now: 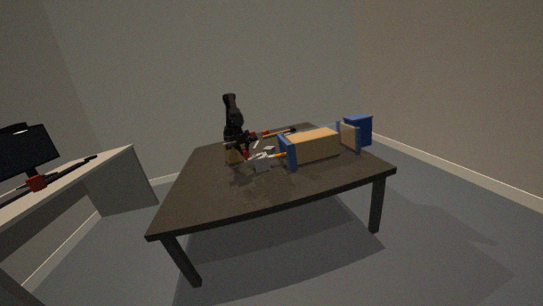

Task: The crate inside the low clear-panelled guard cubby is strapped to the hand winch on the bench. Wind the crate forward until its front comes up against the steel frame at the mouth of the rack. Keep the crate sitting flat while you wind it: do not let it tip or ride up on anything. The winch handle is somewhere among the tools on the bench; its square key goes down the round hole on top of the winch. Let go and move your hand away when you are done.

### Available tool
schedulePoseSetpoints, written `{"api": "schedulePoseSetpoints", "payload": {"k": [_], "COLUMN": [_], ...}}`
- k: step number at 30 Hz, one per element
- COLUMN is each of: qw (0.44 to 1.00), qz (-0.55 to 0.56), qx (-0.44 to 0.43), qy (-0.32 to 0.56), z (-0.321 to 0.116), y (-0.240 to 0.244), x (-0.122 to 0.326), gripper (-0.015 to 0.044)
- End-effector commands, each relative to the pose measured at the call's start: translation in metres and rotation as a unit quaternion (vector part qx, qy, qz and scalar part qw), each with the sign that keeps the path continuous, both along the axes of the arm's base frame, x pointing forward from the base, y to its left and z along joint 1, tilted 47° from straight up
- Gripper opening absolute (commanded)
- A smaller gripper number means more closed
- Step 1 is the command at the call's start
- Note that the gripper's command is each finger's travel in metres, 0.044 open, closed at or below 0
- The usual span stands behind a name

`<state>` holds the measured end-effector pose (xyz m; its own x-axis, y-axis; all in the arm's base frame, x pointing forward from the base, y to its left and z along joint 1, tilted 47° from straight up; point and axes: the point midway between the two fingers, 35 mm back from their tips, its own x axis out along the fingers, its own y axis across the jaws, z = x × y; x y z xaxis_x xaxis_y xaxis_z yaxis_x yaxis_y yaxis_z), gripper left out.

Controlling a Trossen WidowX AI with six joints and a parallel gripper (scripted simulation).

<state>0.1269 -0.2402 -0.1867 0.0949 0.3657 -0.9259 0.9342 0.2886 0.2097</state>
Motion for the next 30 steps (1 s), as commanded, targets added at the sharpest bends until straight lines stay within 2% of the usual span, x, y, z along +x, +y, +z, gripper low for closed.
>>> {"api": "schedulePoseSetpoints", "payload": {"k": [1,30], "qw": [1.000,1.000], "qz": [0.001,0.001], "qx": [-0.004,-0.005], "qy": [-0.008,-0.010], "z": [-0.007,-0.023], "y": [-0.005,-0.019], "x": [0.011,0.048], "gripper": [0.0000,0.0000]}}
